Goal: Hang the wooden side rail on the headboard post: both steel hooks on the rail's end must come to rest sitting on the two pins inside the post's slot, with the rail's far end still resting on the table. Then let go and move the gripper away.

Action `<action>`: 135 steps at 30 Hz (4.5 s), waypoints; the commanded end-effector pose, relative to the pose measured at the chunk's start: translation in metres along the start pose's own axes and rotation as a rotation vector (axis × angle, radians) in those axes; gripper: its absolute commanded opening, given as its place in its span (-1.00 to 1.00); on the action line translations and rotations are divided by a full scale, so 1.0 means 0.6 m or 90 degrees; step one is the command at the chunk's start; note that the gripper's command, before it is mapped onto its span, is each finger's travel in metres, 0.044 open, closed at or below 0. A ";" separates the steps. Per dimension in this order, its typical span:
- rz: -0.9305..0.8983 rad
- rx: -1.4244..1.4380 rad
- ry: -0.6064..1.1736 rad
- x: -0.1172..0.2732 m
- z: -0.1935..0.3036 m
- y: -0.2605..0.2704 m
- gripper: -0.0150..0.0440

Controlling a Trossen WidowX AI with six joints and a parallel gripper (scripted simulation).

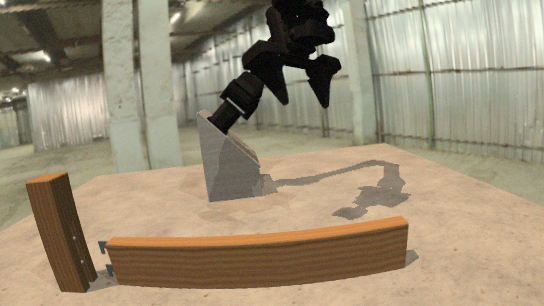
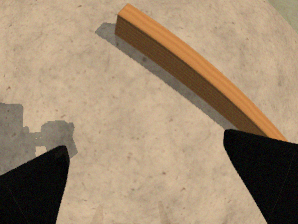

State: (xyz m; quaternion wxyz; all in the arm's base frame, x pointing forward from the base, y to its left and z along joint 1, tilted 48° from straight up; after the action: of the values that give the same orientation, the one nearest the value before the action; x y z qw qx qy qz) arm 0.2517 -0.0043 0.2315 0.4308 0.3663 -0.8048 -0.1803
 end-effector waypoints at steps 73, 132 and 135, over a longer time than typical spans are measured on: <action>0.185 1.119 0.354 -0.155 0.180 -0.437 1.00; 0.478 -0.834 -0.295 -0.216 0.126 -0.366 1.00; 0.478 -0.834 -0.295 -0.216 0.126 -0.366 1.00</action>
State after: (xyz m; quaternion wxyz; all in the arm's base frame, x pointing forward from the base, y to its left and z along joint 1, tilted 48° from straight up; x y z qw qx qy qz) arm 0.3327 -0.0658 -0.0199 0.4849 -0.1728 -0.7816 -0.3522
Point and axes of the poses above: the point midway between the two fingers, 35 mm back from their tips, its own x axis back along the fingers, its own y axis across the jaws, z = x × y, the point moved 10 cm from there along x, back along the fingers, and after that the axes turned 9 degrees about -x, right-handed, at the moved point
